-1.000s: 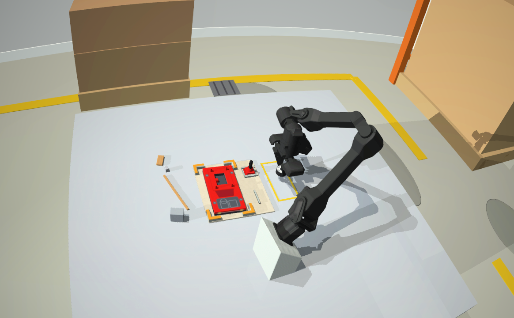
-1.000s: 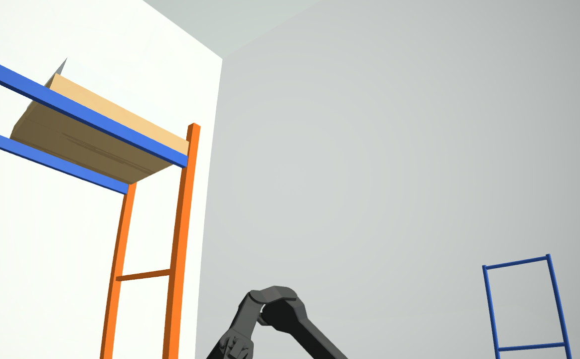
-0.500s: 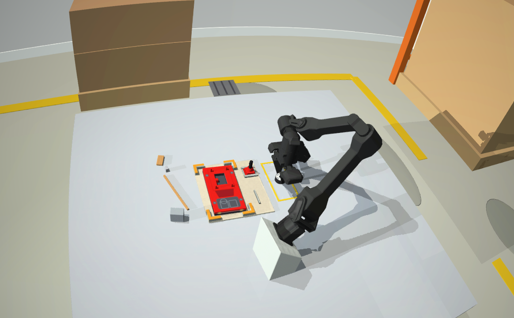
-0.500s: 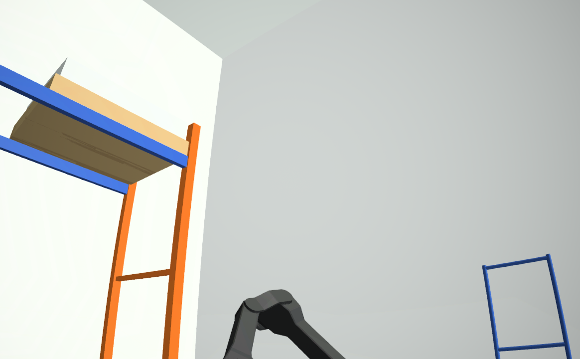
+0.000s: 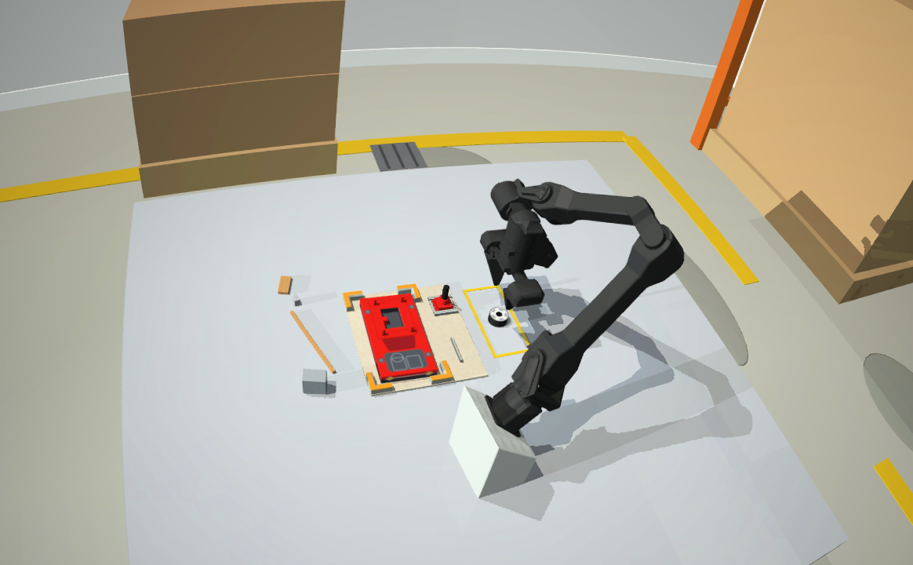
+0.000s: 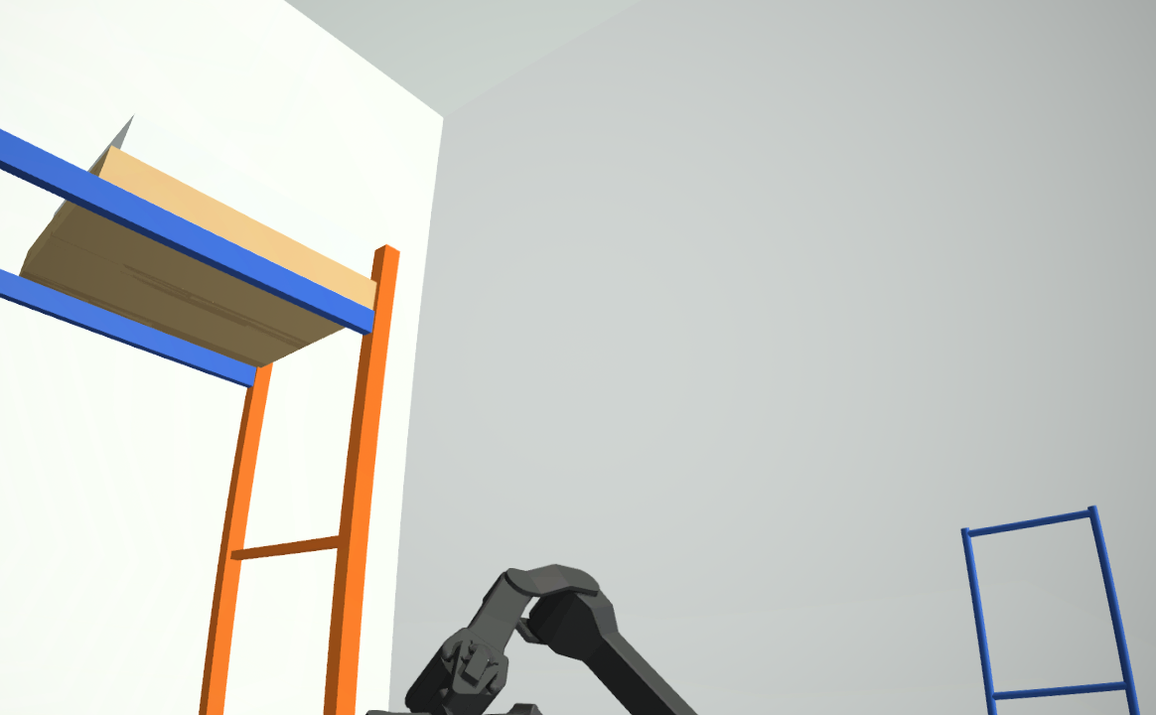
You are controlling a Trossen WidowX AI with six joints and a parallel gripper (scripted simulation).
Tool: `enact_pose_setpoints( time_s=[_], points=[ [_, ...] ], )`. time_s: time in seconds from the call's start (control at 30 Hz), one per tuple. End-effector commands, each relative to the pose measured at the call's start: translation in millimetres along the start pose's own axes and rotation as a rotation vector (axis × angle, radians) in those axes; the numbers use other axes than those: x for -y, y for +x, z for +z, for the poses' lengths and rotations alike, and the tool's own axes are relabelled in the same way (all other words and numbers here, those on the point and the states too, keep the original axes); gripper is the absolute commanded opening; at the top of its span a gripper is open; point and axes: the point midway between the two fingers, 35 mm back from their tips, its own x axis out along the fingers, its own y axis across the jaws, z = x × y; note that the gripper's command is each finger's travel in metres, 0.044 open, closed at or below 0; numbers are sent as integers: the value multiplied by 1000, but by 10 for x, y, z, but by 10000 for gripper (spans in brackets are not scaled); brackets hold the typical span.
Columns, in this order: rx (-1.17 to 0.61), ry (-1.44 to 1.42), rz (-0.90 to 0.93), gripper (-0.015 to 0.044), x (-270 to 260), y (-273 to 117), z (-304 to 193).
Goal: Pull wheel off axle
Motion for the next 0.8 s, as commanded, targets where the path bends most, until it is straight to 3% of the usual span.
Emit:
enact_pose_setpoints(
  time_s=[0.0, 0.1, 0.23, 0.77],
  points=[
    [-6, -8, -12, 379, 165, -106, -115],
    [-8, -7, -15, 440, 520, -358, -290],
    [2, -6, -15, 440, 828, -513, -374],
    [2, -6, -15, 440, 828, -513, -374]
  ],
)
